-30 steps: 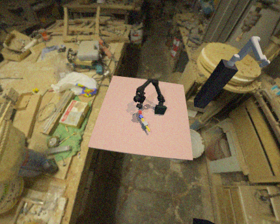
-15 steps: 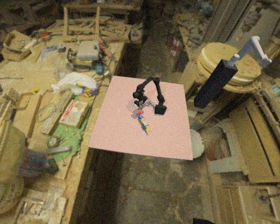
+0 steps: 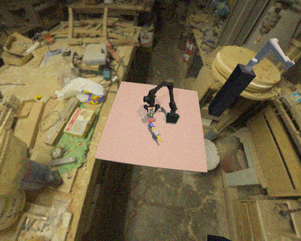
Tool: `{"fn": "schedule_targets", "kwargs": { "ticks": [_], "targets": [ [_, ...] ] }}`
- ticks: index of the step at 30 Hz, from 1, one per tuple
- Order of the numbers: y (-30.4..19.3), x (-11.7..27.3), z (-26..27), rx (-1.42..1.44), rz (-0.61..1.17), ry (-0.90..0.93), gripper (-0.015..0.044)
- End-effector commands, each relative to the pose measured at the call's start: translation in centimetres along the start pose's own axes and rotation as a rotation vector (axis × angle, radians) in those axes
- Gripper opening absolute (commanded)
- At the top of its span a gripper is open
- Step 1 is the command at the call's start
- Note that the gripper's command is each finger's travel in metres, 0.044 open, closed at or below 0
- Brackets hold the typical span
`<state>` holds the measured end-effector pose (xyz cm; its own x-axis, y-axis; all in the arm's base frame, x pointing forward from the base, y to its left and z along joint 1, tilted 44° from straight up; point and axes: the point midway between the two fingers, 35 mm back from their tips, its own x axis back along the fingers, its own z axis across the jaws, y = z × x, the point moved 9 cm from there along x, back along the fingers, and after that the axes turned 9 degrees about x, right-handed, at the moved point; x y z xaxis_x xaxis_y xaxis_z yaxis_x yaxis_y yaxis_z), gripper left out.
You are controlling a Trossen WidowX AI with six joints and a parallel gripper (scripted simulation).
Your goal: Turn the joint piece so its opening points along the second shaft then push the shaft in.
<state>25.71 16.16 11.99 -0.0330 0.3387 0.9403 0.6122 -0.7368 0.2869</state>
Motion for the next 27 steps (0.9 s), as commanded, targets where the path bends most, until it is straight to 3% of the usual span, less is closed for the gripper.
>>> {"fn": "schedule_targets", "kwargs": {
  "ticks": [1, 9, 20, 27],
  "targets": [
    [1.1, -0.1, -1.0, -0.151, 0.04, 0.042, 0.044],
    [2.4, -0.4, -2.3, -0.357, 0.09, 0.089, 0.044],
    [2.5, -0.4, -2.4, -0.352, 0.088, 0.089, 0.044],
    [4.5, 0.6, -2.9, -0.157, 0.014, 0.088, 0.044]
  ]
}}
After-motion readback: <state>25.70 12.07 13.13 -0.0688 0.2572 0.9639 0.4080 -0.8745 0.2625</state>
